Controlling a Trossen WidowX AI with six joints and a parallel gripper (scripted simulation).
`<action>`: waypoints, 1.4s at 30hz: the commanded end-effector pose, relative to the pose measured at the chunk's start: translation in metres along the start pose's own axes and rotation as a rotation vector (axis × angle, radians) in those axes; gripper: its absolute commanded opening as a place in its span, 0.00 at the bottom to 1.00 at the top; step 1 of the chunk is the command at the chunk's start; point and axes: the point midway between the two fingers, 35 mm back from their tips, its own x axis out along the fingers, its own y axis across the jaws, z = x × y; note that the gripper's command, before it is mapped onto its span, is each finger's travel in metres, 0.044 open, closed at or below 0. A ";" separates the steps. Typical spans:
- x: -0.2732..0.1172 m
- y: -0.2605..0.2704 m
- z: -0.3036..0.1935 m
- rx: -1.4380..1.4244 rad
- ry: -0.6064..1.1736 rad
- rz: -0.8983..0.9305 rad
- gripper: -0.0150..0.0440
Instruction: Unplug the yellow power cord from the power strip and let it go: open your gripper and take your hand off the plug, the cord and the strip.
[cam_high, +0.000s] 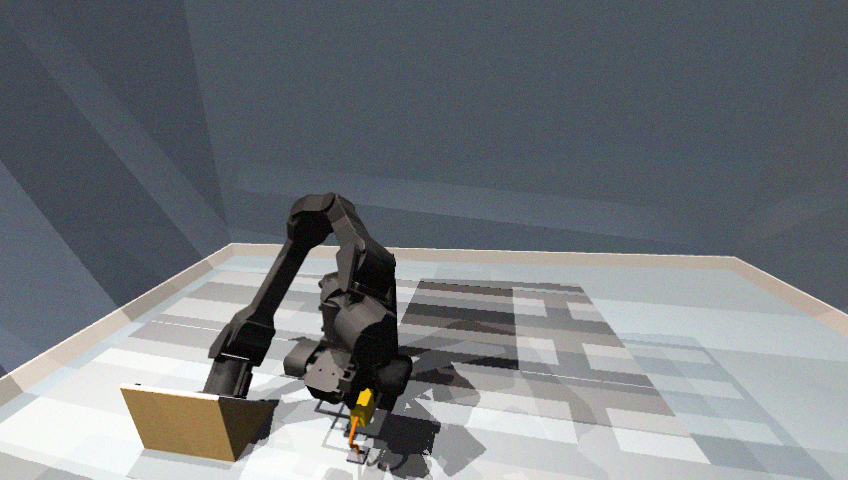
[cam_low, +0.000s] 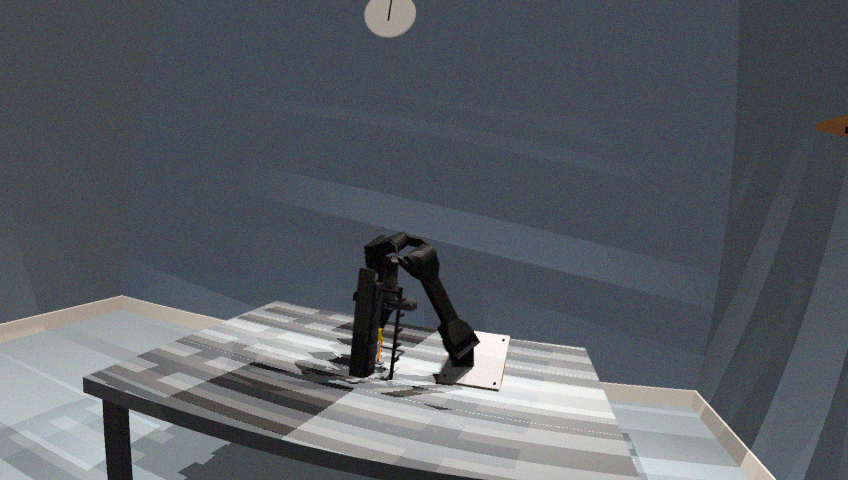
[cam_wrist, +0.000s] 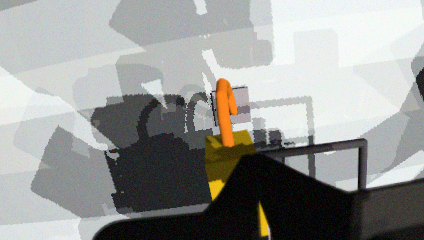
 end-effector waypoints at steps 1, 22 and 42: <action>-0.003 0.003 0.008 -0.011 -0.009 0.006 0.25; -0.006 0.001 0.042 -0.008 -0.009 0.006 0.25; -0.004 0.003 0.062 -0.007 -0.007 0.007 0.25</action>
